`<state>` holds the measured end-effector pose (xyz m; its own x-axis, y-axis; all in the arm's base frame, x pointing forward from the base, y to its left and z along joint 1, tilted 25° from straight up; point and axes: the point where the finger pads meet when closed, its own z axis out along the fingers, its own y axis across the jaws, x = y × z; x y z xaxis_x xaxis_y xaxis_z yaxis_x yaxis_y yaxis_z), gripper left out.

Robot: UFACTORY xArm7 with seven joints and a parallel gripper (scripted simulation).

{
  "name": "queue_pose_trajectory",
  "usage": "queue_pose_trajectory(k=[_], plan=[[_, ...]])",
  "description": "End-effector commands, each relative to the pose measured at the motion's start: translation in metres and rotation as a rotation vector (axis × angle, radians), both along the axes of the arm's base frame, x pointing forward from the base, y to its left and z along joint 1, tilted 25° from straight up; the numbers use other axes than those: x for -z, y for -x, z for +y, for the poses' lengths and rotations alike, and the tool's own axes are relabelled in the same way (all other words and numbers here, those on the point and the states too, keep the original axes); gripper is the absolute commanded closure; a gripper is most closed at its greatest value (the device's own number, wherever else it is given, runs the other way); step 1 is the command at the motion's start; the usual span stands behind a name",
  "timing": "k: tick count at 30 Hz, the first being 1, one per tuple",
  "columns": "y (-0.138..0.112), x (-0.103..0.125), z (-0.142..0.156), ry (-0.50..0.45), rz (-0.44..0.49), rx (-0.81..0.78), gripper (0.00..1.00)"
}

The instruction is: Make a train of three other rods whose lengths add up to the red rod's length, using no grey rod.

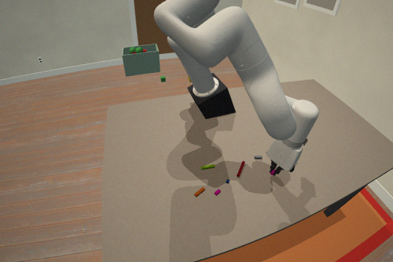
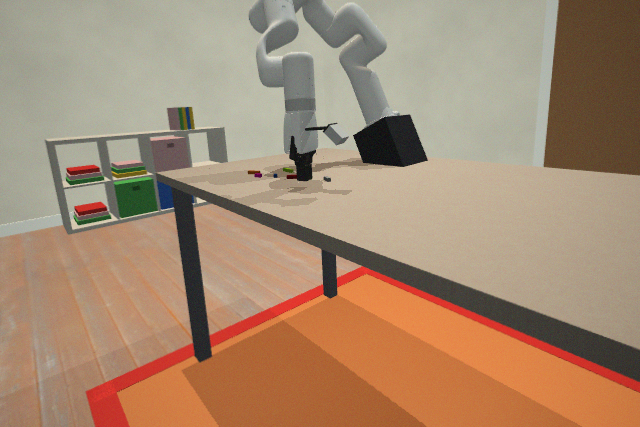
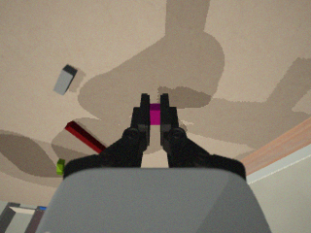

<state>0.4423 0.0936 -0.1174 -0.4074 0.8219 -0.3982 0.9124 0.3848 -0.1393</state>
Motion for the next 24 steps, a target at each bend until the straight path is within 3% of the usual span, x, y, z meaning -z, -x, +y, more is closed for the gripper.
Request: queue_pose_trajectory(k=[1,8,24], plan=[[0.0,-0.035,0.018,-0.004,-0.004,-0.002,0.96],[0.002,-0.072,0.034,-0.004,-0.004,-0.002,0.96],[0.001,-0.078,0.03,-0.004,-0.023,0.037,0.96]])
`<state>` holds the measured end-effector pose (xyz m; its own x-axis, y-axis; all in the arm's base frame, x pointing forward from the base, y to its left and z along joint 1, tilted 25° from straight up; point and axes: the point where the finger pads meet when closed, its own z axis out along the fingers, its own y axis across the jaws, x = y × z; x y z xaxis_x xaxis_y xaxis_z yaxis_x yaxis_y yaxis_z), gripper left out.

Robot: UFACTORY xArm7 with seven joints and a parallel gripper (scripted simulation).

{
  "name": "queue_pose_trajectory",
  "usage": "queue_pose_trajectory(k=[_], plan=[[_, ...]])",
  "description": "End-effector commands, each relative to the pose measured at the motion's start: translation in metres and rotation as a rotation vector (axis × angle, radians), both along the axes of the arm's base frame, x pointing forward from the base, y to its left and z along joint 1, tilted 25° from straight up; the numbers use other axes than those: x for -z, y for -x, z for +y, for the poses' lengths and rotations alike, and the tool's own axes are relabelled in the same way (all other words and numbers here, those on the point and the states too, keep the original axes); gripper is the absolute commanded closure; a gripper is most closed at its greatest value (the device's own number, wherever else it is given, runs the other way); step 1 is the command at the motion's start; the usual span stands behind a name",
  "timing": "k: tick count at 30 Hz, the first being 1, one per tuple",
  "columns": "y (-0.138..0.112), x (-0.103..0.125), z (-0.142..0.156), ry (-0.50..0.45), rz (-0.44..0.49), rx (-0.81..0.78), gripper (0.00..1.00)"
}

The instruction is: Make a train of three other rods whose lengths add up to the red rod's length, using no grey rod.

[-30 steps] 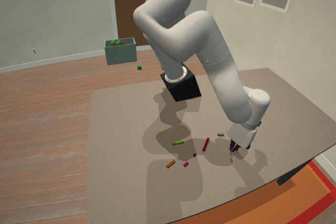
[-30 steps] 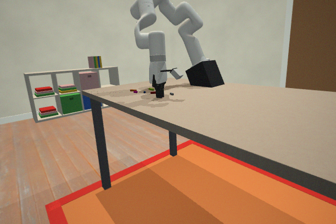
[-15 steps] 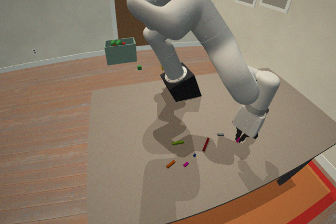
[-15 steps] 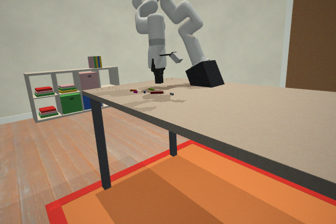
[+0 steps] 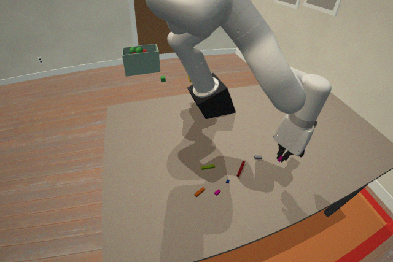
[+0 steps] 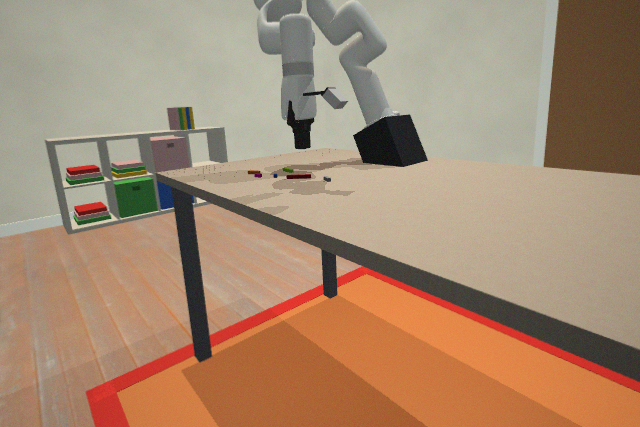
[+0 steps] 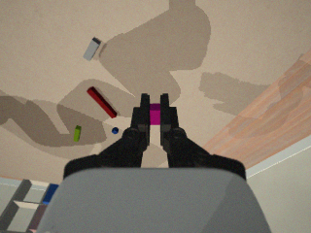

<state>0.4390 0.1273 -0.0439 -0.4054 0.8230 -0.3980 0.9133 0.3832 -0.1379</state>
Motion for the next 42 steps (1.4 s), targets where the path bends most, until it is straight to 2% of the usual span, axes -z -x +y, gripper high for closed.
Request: queue_pose_trajectory(k=[1,3,5,18,20,21,35,42], plan=[[-0.003,-0.008,-0.011,-0.004,-0.043,0.08,0.96],[-0.003,-0.008,-0.011,-0.004,-0.043,0.08,0.96],[-0.005,-0.016,-0.028,-0.007,-0.093,0.19,0.96],[-0.006,-0.037,-0.075,-0.019,-0.237,0.5,0.96],[-0.006,-0.037,-0.075,-0.019,-0.237,0.5,0.96],[-0.005,-0.042,-0.086,-0.022,-0.271,0.572,0.96],[0.002,-0.065,-0.133,-0.043,-0.424,0.91,0.96],[0.004,-0.069,-0.142,-0.048,-0.454,0.978,0.96]])
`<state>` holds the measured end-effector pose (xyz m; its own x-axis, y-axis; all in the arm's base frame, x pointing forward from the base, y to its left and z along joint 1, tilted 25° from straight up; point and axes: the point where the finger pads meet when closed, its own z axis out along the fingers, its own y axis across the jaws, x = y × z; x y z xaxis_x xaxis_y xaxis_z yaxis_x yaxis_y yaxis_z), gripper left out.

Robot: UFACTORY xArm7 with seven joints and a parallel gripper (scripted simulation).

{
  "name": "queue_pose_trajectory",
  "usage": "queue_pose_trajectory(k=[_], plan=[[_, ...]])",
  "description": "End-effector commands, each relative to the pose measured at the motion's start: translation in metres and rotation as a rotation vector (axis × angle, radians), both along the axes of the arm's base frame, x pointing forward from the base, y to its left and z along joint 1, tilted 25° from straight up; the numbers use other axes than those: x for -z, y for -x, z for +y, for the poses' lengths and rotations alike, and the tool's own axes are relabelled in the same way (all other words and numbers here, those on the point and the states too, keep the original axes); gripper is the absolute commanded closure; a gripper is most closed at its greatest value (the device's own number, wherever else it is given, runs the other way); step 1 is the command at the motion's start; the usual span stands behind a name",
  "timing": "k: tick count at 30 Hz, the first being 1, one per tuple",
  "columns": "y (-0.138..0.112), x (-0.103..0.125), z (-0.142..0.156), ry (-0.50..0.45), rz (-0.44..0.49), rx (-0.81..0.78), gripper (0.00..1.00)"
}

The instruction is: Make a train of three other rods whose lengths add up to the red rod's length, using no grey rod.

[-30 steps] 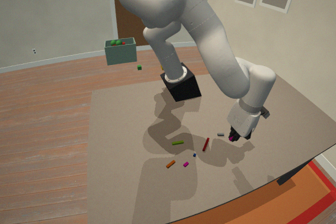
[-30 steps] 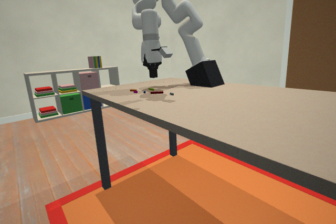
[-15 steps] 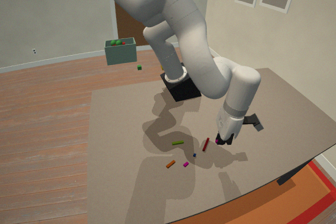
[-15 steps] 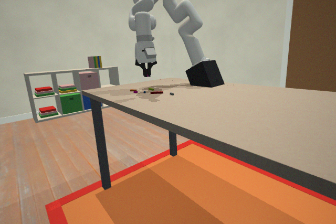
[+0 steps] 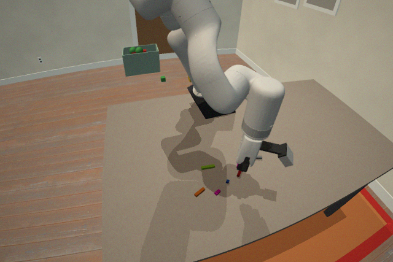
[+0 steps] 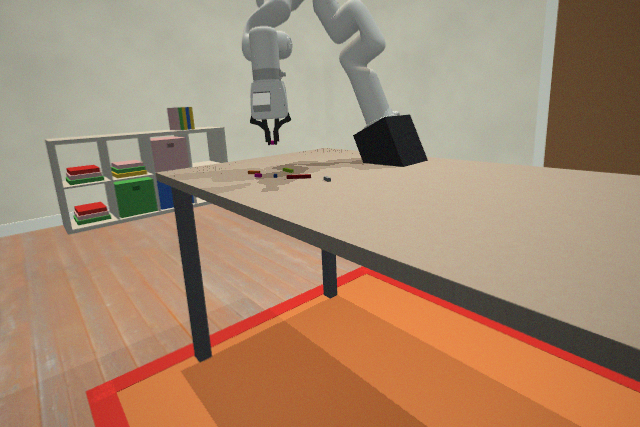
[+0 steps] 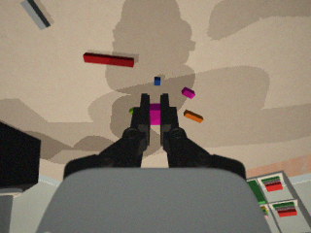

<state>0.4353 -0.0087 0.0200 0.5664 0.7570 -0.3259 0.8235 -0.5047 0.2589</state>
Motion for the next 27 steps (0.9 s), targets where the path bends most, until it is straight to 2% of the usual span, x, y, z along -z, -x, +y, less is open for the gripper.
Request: queue_pose_trajectory(k=[1,17,27], plan=[[0.0,-0.005,-0.006,-0.002,-0.035,0.048,0.96],[0.0,-0.001,-0.008,0.0,-0.035,0.048,0.96],[-0.002,0.032,-0.023,0.0,-0.035,0.048,0.96]])
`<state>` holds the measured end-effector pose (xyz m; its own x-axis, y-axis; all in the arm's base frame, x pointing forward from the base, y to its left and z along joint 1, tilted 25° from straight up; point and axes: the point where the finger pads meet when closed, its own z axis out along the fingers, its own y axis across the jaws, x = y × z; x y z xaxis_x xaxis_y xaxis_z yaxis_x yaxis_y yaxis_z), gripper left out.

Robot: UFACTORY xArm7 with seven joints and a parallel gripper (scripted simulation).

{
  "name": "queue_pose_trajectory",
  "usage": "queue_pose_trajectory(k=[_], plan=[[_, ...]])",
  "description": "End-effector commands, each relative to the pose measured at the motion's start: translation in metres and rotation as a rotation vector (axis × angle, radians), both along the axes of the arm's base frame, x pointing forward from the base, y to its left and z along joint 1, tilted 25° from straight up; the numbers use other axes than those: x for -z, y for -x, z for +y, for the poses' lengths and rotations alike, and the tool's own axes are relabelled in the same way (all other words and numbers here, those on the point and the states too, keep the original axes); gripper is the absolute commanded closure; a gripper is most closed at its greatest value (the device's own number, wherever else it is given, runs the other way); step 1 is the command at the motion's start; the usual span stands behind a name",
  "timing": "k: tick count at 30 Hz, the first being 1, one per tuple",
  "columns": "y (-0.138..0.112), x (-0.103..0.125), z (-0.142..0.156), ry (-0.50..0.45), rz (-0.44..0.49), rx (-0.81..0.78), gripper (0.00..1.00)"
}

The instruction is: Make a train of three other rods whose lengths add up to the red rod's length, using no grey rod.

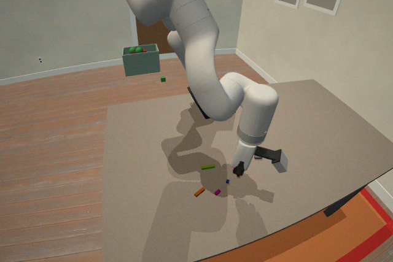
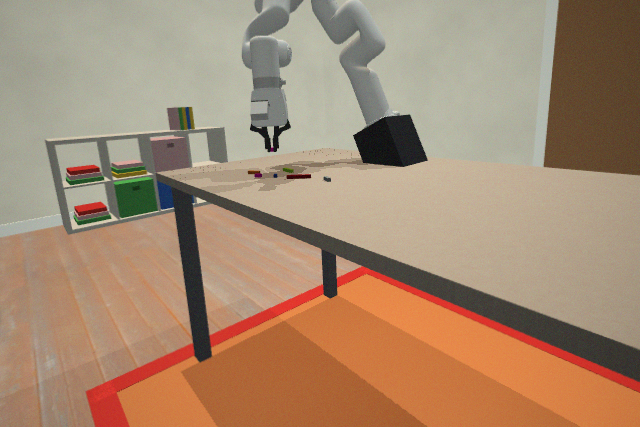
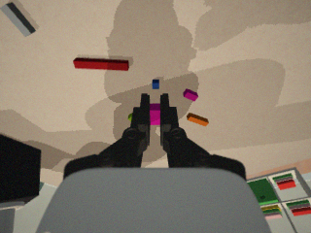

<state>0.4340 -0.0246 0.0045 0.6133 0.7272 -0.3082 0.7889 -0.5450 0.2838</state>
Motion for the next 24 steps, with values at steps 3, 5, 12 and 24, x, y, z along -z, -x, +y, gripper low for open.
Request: queue_pose_trajectory(k=[3,5,12,24], plan=[[-0.003,0.021,-0.009,0.0,-0.005,-0.002,0.96],[-0.004,0.029,-0.013,0.0,-0.005,-0.002,0.96],[-0.005,0.052,-0.023,0.0,-0.005,-0.002,0.96],[-0.005,0.06,-0.027,0.0,-0.005,-0.002,0.96]])
